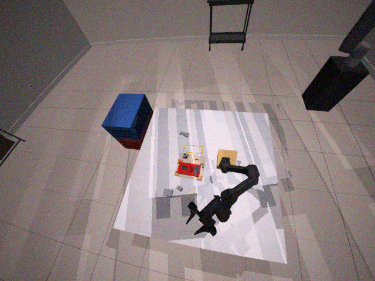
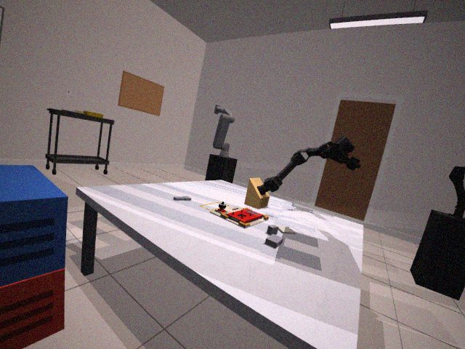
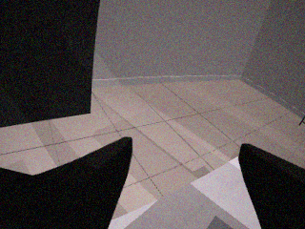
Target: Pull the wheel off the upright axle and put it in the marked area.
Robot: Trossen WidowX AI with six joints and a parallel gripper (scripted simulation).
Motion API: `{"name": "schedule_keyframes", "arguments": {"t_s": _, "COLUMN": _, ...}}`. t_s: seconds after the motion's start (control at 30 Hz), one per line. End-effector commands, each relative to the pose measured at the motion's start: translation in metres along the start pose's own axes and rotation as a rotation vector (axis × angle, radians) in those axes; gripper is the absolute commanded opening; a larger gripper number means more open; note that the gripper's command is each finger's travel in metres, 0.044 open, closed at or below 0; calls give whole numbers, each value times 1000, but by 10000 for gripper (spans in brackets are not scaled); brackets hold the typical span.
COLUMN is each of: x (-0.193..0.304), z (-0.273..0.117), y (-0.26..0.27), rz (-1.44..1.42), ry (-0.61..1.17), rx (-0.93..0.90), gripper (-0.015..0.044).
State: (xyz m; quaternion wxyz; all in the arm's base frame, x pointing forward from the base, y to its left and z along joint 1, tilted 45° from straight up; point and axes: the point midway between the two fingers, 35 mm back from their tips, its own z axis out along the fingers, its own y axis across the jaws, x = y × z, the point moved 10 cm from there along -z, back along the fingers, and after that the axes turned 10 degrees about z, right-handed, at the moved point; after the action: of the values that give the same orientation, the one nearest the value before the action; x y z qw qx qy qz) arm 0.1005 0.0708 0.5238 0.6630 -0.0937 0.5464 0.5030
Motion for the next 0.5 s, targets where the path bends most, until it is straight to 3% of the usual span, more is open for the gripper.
{"name": "schedule_keyframes", "arguments": {"t_s": 0.0, "x": 14, "z": 21, "y": -25, "rz": -31, "ry": 81, "rx": 92, "gripper": 300}}
{"name": "schedule_keyframes", "arguments": {"t_s": 0.23, "x": 45, "z": 62, "y": -98, "rz": -74, "ry": 313, "rx": 292, "gripper": 300}}
{"name": "schedule_keyframes", "arguments": {"t_s": 0.47, "x": 71, "z": 77, "y": -184, "rz": -113, "ry": 520, "rx": 455, "gripper": 300}}
